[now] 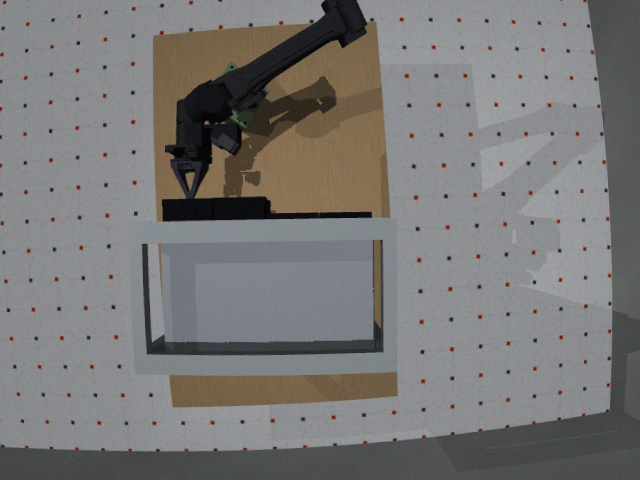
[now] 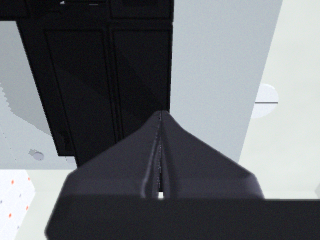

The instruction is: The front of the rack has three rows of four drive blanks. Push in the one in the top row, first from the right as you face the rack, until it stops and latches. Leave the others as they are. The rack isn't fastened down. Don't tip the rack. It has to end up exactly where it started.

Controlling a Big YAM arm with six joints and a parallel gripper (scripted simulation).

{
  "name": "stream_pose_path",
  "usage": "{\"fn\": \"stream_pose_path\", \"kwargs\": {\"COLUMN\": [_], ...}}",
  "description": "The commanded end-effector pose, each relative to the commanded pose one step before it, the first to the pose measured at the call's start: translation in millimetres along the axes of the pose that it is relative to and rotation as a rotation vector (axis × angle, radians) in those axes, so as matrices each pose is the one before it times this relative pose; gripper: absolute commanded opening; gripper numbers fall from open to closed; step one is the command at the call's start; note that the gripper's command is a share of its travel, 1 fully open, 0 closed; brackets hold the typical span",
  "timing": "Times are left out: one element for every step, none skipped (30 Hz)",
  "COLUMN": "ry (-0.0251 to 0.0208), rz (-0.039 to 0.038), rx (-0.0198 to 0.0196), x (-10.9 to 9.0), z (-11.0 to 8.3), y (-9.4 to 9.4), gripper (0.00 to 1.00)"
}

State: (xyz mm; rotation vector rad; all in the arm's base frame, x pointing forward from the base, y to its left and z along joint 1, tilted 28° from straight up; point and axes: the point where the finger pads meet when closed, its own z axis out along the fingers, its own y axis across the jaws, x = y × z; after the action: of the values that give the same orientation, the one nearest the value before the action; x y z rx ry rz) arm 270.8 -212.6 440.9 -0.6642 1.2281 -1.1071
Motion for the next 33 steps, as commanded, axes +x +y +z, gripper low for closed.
{"fn": "stream_pose_path", "kwargs": {"ry": [-0.00411, -0.01535, -0.00007, -0.00007, -0.00004, -0.00002, -0.00001, 0.00000, 0.00539, 0.00364, 0.00021, -0.00081, 0.00001, 0.00000, 0.00000, 0.00000, -0.00003, -0.00018, -0.00114, -0.00318, -0.00380, -0.00028, -0.00008, -0.00005, -0.00502, -0.00613, -0.00187, 0.00019, 0.00943, 0.00980, 0.00737, 0.00000, 0.00000], "rz": [0.00248, -0.02583, 0.00009, 0.00008, 0.00005, 0.00003, 0.00001, 0.00000, 0.00885, 0.00597, 0.00133, -0.00002, 0.00001, -0.00001, 0.00000, 0.00000, -0.00020, -0.00125, -0.00301, -0.00512, -0.00606, -0.00027, 0.00010, 0.00017, -0.00762, -0.00917, -0.00248, 0.00068, 0.01458, 0.01492, 0.01111, 0.00000, 0.00000], "rx": [-0.01939, 0.01858, 0.00019, 0.00016, 0.00010, 0.00006, 0.00002, 0.00000, -0.00667, -0.00450, -0.00149, -0.00063, -0.00001, 0.00000, 0.00000, 0.00000, 0.00023, 0.00144, 0.00289, 0.00397, 0.00480, 0.00043, 0.00019, 0.00016, 0.00657, 0.00811, 0.00265, -0.00004, -0.01228, -0.01292, -0.00979, 0.00000, 0.00000], "x": [2.04, -8.25, 0.09, 0.07, 0.05, 0.03, 0.01, 0.00, 2.77, 1.88, 0.32, -0.14, 0.00, 0.00, 0.00, 0.00, -0.04, -0.24, -0.71, -1.43, -1.65, 0.29, 0.49, 0.58, -0.74, -1.01, 0.14, 0.66, 3.92, 4.36, 3.43, 0.00, 0.00], "z": [13.66, 6.72, 2.15, 1.73, 1.22, 0.72, 0.30, 0.05, -1.62, -1.09, -0.24, 0.00, 0.00, 0.00, 0.00, 0.00, 0.07, 0.45, 1.09, 1.87, 2.46, 1.82, 2.11, 2.38, 2.54, 2.58, 2.48, 2.27, 0.34, -0.85, -0.98, 0.00, 0.00], "y": [3.42, -17.13, 0.12, 0.09, 0.07, 0.05, 0.02, 0.00, 6.10, 4.11, 1.00, 0.10, 0.01, 0.00, 0.00, 0.00, -0.14, -0.86, -1.97, -3.19, -3.72, 0.44, 0.82, 0.95, -0.73, -1.10, 0.39, 1.04, 7.72, 9.42, 7.69, 0.00, 0.00], "gripper": [0.00, 0.00, 0.00, 0.00, 0.00, 0.00, 0.00, 0.00, 0.00, 0.00, 0.00, 0.00, 0.00, 0.00, 0.00, 0.00, 0.00, 0.00, 0.00, 0.00, 0.00, 0.00, 0.00, 0.00, 0.00, 0.00, 0.00, 0.00, 0.00, 0.00, 0.00, 0.00, 0.00]}}
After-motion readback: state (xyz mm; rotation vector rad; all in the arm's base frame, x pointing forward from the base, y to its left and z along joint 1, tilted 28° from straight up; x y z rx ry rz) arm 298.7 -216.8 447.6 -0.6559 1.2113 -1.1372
